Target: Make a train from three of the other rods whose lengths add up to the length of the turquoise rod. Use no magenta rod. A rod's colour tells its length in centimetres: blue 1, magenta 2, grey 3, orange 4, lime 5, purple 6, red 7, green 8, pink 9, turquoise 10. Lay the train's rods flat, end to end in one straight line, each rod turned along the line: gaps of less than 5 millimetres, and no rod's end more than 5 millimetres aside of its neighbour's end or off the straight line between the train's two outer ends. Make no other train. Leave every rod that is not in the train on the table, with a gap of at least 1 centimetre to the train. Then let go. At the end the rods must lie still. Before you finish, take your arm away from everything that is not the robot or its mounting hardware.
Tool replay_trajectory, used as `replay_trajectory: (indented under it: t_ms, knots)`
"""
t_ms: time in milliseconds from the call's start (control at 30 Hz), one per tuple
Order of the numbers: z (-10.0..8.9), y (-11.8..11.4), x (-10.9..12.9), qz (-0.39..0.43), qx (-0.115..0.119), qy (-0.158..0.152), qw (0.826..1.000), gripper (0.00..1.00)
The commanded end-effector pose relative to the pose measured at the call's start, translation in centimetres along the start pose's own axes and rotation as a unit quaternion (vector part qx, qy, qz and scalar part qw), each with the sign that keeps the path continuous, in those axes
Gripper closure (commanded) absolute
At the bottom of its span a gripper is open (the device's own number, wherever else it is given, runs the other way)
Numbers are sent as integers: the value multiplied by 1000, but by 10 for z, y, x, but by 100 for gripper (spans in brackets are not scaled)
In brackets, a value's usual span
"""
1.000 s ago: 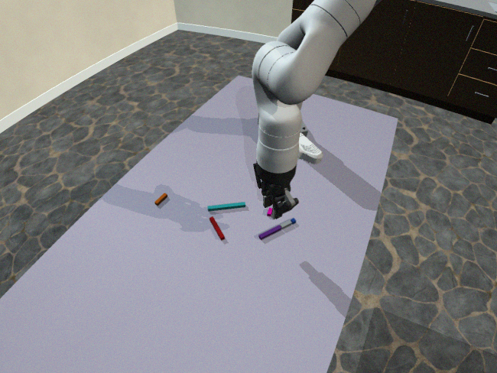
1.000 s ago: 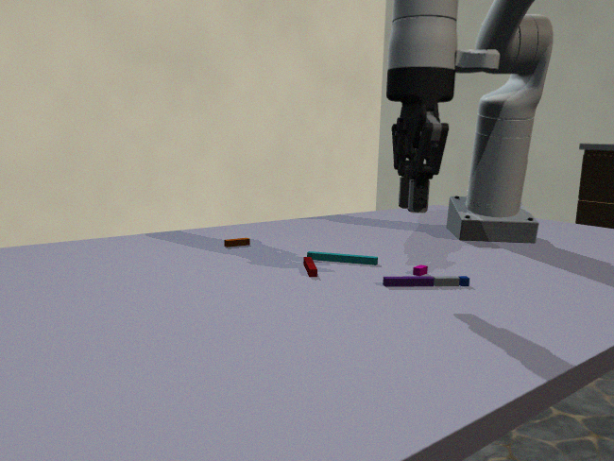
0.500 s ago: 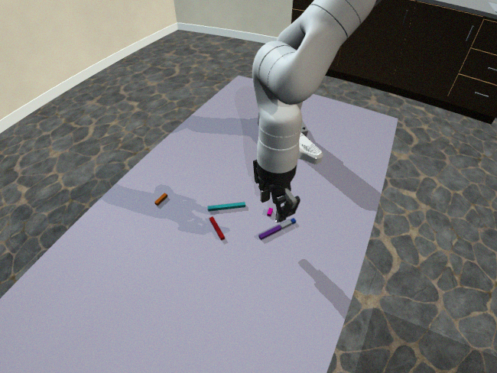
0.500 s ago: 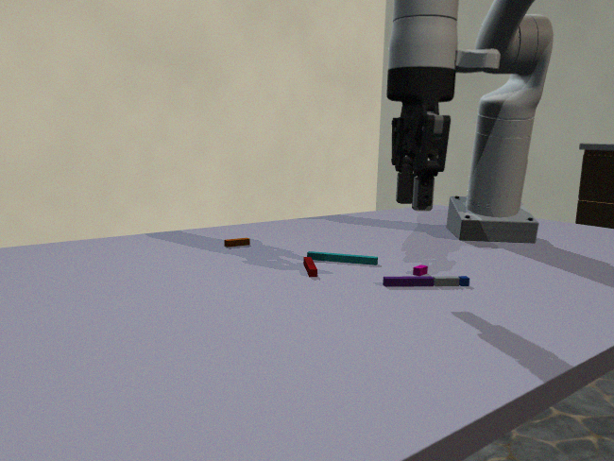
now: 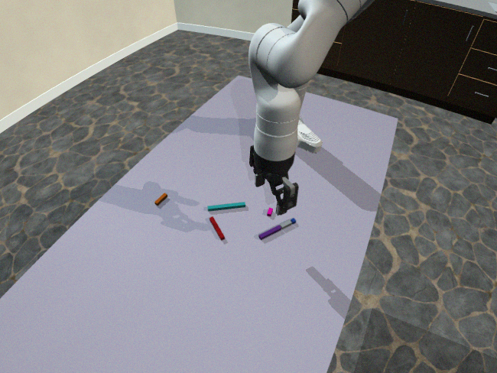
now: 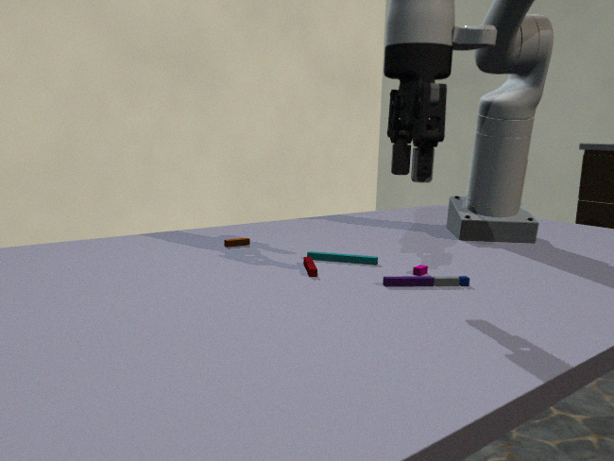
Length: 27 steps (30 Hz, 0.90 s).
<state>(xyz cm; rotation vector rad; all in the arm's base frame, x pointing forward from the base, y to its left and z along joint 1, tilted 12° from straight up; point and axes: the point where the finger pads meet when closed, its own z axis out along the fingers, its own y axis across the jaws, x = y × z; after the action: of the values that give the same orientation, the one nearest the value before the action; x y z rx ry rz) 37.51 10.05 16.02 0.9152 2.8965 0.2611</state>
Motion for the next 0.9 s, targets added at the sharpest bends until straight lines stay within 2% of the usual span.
replay_trajectory:
  t_ms: [0, 200, 267, 433, 867]
  knots:
    - [-17, 9, 3, -8, -11, -1, 1000, 0]
    - [-47, 8, 3, -8, -11, -1, 1000, 0]
    - [-47, 8, 3, -8, -11, -1, 1000, 0]
    - [-61, 8, 3, -8, -11, -1, 1000, 0]
    - [-64, 8, 3, -8, -11, -1, 1000, 0]
